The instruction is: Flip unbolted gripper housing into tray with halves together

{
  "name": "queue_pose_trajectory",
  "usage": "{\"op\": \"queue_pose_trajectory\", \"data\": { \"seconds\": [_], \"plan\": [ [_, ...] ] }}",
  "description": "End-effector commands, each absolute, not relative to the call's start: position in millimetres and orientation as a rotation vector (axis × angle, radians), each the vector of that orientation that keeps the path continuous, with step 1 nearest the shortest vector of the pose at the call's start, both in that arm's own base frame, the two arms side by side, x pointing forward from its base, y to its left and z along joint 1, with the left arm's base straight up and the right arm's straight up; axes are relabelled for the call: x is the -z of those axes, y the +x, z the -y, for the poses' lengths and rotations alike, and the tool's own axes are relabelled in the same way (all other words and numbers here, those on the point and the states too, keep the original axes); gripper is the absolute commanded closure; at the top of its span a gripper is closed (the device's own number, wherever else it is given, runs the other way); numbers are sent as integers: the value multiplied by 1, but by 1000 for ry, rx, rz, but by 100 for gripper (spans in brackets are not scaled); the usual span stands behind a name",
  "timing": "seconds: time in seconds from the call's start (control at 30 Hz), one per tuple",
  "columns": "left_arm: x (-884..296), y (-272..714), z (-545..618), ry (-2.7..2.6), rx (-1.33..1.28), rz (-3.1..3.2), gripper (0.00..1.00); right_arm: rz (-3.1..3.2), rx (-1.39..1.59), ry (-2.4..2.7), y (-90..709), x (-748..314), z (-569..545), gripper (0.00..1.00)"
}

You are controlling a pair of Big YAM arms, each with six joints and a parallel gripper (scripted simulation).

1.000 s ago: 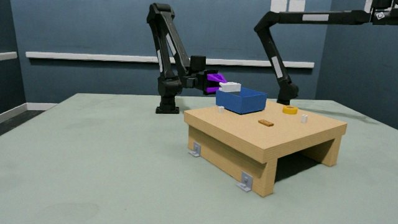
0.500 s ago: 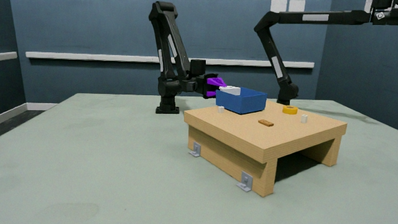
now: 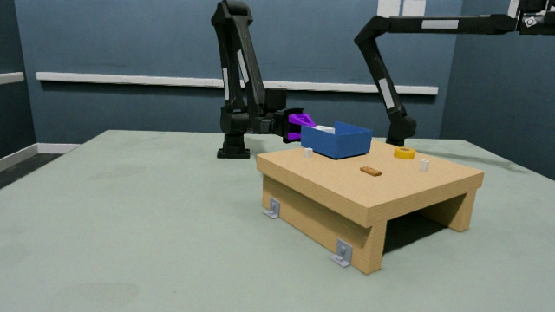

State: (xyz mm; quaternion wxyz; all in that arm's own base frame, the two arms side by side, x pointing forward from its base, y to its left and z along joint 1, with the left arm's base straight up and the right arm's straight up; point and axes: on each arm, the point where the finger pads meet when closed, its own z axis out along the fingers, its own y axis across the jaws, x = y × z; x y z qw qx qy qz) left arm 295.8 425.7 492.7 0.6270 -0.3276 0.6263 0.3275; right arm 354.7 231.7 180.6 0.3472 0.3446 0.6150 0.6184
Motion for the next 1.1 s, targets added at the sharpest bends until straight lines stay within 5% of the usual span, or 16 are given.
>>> {"op": "queue_pose_trajectory", "data": {
  "seconds": [0.0,0.7,0.73,1.07],
  "plan": [
    [-537,292,-431,-723,-789,-1374,0,-1530,-1646,842,361,-203,-240,73],
    [-537,292,-431,-723,-789,-1374,0,-1507,-1658,845,366,-202,-239,73],
    [-537,292,-431,-723,-789,-1374,0,-1529,-1645,845,360,-195,-237,40],
    [-537,292,-431,-723,-789,-1374,0,-1528,-1646,844,360,-195,-237,40]
  ]
}}
